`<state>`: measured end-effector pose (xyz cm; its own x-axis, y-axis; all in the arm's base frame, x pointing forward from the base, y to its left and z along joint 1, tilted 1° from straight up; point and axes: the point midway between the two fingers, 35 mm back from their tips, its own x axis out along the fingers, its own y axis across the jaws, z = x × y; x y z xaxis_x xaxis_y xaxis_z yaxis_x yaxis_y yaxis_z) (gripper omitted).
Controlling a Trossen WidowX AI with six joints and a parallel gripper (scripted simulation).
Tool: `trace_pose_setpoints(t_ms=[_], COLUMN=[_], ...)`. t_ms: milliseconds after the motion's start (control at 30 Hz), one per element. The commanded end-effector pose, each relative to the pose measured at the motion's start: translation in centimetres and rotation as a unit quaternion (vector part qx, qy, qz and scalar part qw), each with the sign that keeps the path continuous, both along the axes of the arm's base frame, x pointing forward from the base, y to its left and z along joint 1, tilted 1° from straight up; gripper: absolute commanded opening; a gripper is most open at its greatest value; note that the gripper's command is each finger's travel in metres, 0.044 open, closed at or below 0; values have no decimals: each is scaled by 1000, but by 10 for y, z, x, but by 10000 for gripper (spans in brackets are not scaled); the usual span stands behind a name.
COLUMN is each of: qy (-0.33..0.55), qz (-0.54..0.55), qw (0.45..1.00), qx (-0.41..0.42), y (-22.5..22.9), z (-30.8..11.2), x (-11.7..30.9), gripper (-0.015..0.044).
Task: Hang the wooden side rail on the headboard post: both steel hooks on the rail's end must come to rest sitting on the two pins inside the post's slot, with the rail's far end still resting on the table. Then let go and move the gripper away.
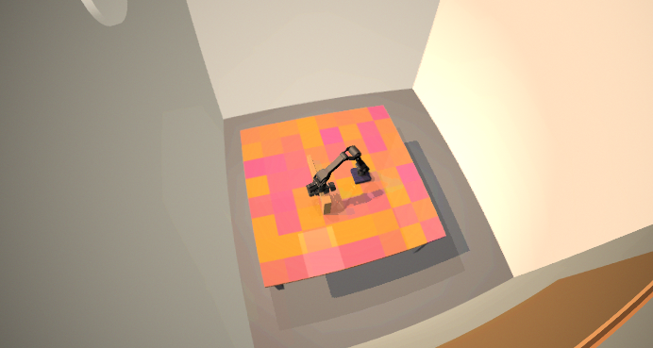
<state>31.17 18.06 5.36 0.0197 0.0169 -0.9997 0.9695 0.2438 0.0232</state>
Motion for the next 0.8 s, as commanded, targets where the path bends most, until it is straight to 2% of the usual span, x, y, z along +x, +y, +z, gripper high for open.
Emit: trace_pose_setpoints(t_ms=[0, 767], qy=[-1, -1], qz=[0, 0], qw=[1000, 1000], qx=[3, 3], y=[1, 1], z=[0, -4], x=[0, 0], gripper=[0, 0])
